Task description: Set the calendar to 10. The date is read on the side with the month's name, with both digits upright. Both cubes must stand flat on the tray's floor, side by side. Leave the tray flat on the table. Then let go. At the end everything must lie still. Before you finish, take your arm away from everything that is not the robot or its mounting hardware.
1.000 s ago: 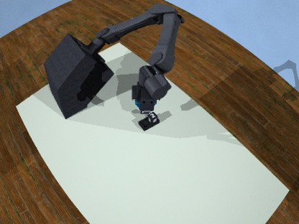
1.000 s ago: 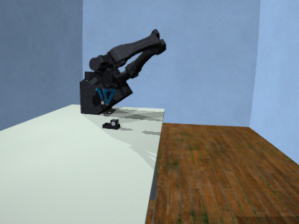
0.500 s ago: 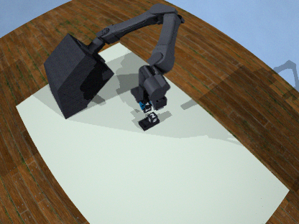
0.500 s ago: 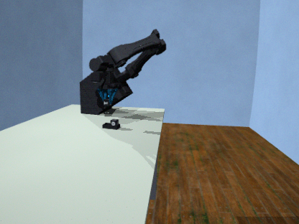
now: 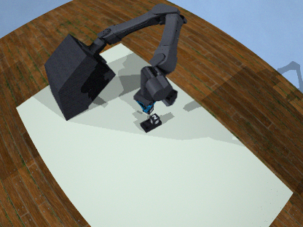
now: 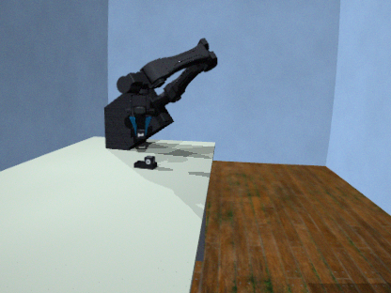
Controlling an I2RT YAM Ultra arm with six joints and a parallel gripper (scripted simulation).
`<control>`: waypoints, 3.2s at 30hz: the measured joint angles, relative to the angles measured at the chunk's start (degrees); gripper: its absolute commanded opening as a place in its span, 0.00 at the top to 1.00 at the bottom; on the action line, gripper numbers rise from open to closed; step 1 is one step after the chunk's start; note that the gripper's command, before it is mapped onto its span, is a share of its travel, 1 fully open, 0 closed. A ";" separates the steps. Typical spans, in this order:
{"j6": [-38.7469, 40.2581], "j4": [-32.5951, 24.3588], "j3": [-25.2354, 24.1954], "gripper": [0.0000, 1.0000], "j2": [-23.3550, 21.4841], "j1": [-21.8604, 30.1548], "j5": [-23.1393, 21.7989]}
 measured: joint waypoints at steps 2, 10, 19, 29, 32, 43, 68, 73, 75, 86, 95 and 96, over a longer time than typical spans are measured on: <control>-4.04 0.00 0.00 0.73 0.02 0.00 0.00; -18.18 0.04 0.02 0.73 -0.04 0.07 0.00; -35.93 0.09 0.00 0.73 -0.04 0.11 0.00; -52.46 0.11 0.00 0.73 -0.09 0.15 0.00; -57.57 0.13 0.00 0.73 -0.09 0.15 0.00; -66.99 0.15 0.00 0.73 -0.09 0.15 0.00; -65.92 3.89 -1.62 0.73 0.33 2.40 -0.02; -63.04 8.02 -3.15 0.73 0.92 4.46 -0.09; -62.03 9.35 -3.56 0.73 1.11 5.14 -0.09; -56.06 17.84 -5.60 0.73 2.45 8.24 -0.20; -53.99 20.83 -5.79 0.73 2.60 8.48 -0.22; -53.92 20.92 -5.79 0.73 2.58 8.48 -0.22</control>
